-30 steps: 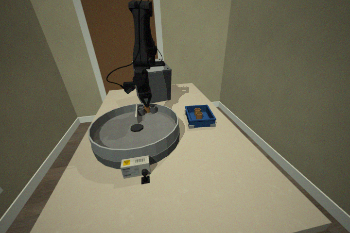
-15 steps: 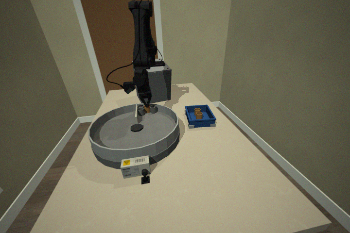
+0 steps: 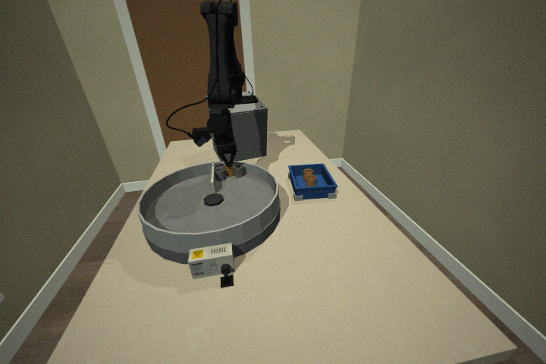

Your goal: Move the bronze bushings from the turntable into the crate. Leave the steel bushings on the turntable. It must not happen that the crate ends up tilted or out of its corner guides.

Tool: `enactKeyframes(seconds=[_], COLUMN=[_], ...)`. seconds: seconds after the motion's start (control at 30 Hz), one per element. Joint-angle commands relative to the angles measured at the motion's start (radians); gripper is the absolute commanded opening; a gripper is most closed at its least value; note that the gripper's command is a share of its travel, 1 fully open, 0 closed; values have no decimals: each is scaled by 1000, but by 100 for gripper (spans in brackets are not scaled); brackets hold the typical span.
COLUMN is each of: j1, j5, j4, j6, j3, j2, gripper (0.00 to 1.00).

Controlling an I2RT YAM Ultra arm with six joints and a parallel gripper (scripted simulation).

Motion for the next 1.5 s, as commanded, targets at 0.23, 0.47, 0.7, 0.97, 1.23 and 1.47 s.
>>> enactKeyframes(seconds=[0.23,0.47,0.7,0.97,1.23,1.47], j1=[-9,-9,-9,-9,-12,-14], j5=[12,12,12,12,11,10], j4=[-8,-8,-8,-8,-3,4], j6=[-1,-1,-1,-1,-4,-7], j3=[-4,-4,-4,-4,-21,-24], j2=[-31,-31,-31,-31,-32,-34], gripper=[13,13,13,13,13,13])
